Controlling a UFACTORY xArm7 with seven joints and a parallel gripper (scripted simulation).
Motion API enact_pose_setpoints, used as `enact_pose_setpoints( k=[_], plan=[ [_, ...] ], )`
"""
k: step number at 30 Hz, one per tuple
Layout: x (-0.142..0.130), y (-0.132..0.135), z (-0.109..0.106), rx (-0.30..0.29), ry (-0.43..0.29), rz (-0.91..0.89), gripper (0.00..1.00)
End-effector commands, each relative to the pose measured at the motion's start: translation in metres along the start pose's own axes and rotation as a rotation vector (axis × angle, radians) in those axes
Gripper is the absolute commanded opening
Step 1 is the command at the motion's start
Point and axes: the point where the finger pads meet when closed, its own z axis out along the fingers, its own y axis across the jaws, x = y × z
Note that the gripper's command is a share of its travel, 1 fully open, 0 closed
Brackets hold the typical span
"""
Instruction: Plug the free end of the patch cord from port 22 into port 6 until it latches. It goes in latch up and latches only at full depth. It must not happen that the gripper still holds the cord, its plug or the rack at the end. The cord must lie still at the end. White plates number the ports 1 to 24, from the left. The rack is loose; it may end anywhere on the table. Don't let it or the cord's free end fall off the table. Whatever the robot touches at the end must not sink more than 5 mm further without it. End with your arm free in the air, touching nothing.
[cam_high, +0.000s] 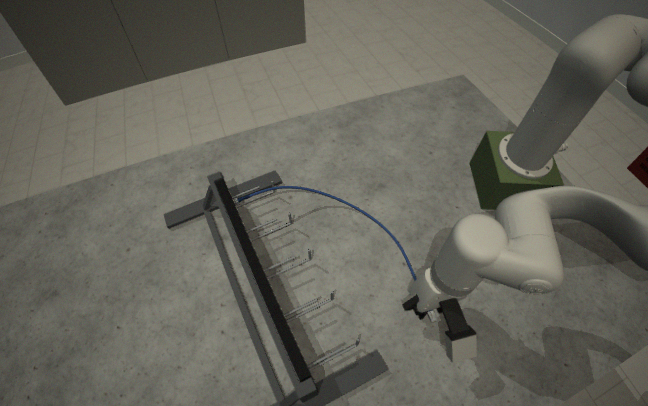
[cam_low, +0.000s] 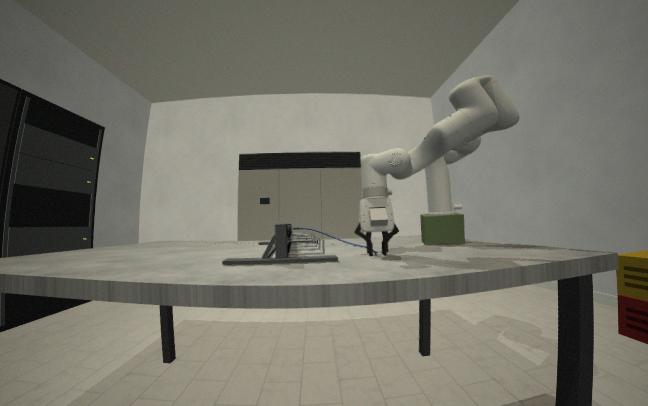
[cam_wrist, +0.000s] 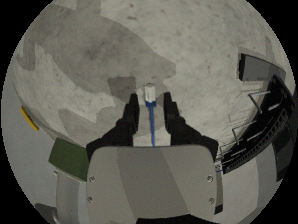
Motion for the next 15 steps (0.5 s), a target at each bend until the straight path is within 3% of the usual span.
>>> enact_pose_setpoints(
  k=[1, 6, 7, 15],
  plan=[
    [0.0005, 0.0009, -0.0008, -0.002, 0.001, 0.000, 0.38],
    [0.0004, 0.0009, -0.0008, -0.002, 0.001, 0.000, 0.38],
    [0.0004, 0.0009, -0.0008, -0.002, 0.001, 0.000, 0.00],
    [0.0004, 0.0005, -0.0005, -0.001, 0.001, 0.000, 0.00]
  ],
)
